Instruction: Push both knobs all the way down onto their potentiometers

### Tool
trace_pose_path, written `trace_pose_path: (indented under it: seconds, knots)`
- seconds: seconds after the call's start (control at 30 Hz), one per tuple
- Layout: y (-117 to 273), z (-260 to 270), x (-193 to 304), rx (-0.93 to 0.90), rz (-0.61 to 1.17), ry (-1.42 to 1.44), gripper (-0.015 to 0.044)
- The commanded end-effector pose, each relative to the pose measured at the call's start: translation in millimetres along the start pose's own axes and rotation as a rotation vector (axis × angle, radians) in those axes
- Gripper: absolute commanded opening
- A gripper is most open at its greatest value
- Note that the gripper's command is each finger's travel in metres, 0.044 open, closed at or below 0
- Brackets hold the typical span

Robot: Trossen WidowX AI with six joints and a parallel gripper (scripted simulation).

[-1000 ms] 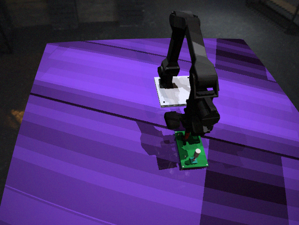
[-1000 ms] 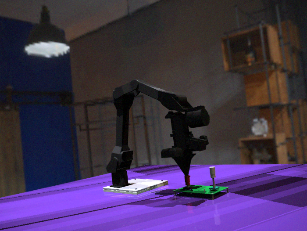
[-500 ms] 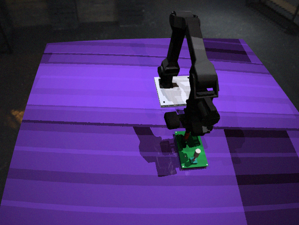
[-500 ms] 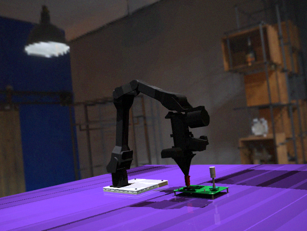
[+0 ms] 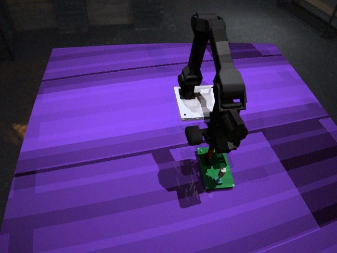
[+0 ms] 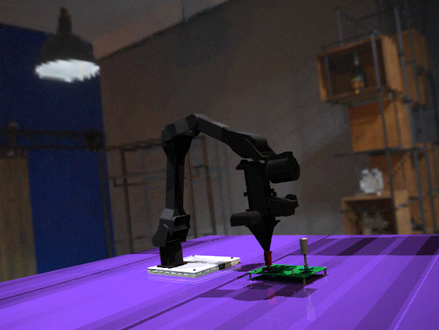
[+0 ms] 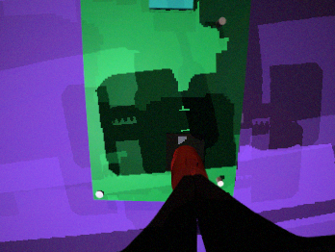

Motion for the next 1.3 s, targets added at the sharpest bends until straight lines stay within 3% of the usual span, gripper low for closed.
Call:
trace_pose_path:
  seconds: [0.0, 1.2, 1.27]
  knots:
    - [-18, 1, -4, -0.001, 0.021, -0.003, 0.0000]
    - [26, 1, -5, -0.001, 0.021, -0.003, 0.0000]
    - [20, 1, -4, 0.007, 0.029, 0.001, 0.0053]
Point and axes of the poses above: the point midway between the two fingers, 35 mm back from their tips, its own y axis back along the fingers, its own z axis across the jaws, x = y × z, the point moved 9 cm from there along y, back along the fingers, and after that the axes turned 14 degrees about -y, right-handed, at the moved point
